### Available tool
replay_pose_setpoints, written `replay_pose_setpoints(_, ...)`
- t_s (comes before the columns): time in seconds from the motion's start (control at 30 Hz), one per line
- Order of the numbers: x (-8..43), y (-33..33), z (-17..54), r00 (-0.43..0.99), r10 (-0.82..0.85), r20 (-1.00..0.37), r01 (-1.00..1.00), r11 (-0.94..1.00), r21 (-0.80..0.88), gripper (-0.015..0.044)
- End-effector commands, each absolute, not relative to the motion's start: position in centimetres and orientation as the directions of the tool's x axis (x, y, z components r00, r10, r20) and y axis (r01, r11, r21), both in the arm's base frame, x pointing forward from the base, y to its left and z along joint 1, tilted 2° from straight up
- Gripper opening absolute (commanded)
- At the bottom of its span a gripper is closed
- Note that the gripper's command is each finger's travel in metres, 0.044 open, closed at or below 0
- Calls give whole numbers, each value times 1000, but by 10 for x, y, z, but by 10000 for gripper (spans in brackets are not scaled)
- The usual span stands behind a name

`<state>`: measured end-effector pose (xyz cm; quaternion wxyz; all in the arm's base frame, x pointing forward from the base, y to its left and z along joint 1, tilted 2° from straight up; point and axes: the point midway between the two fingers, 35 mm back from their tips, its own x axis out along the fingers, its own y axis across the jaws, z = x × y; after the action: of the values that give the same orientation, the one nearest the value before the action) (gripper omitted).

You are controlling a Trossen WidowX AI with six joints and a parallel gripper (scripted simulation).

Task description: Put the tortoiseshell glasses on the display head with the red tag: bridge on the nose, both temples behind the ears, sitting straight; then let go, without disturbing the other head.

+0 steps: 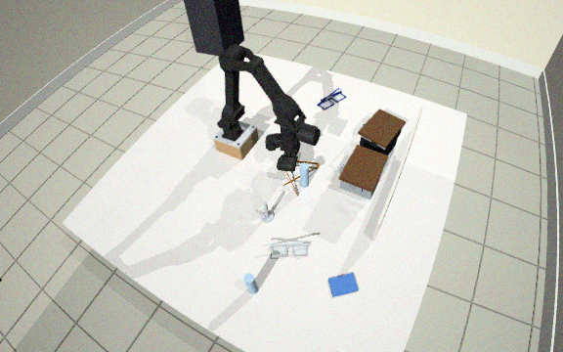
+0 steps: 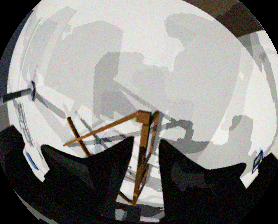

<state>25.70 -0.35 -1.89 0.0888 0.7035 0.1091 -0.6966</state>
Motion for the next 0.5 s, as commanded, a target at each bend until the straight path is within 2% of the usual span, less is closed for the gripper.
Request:
replay_pose_setpoints(0.0, 257, -5, -21, 7, 24, -1000, 273, -962, -21, 120)
replay_pose_setpoints(0.27, 258, -9, -21, 7, 24, -1000, 273, -962, -21, 120)
replay_pose_setpoints(0.47, 257, -7, -21, 4, 30, -1000, 270, -962, -28, 80)
